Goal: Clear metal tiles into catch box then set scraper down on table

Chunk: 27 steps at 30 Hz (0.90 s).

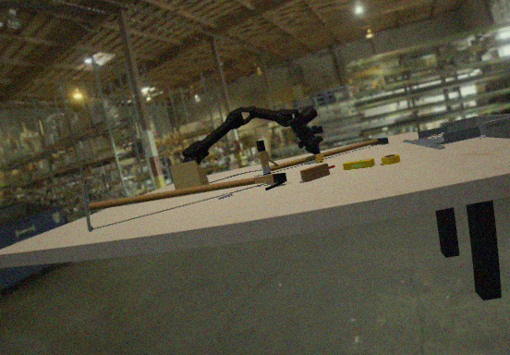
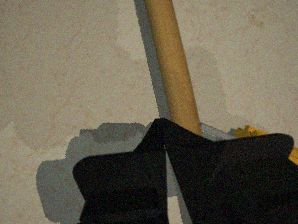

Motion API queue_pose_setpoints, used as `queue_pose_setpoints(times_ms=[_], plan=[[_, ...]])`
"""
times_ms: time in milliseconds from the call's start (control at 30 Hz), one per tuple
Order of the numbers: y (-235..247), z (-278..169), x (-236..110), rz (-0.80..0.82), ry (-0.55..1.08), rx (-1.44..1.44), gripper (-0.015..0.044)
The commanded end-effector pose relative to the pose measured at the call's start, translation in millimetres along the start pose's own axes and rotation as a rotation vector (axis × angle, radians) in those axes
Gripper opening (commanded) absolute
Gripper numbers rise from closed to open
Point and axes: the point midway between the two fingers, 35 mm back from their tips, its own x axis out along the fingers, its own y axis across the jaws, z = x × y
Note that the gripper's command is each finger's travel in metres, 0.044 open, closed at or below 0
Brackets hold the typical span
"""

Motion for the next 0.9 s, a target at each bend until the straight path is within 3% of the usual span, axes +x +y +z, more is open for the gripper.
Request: queue_pose_setpoints(times_ms=[0, 867], plan=[[-7, 1, 0, -0.005, -0.002, 0.000, 0.0000], [-32, 3, 2, -0.005, -0.002, -0.001, 0.0000]])
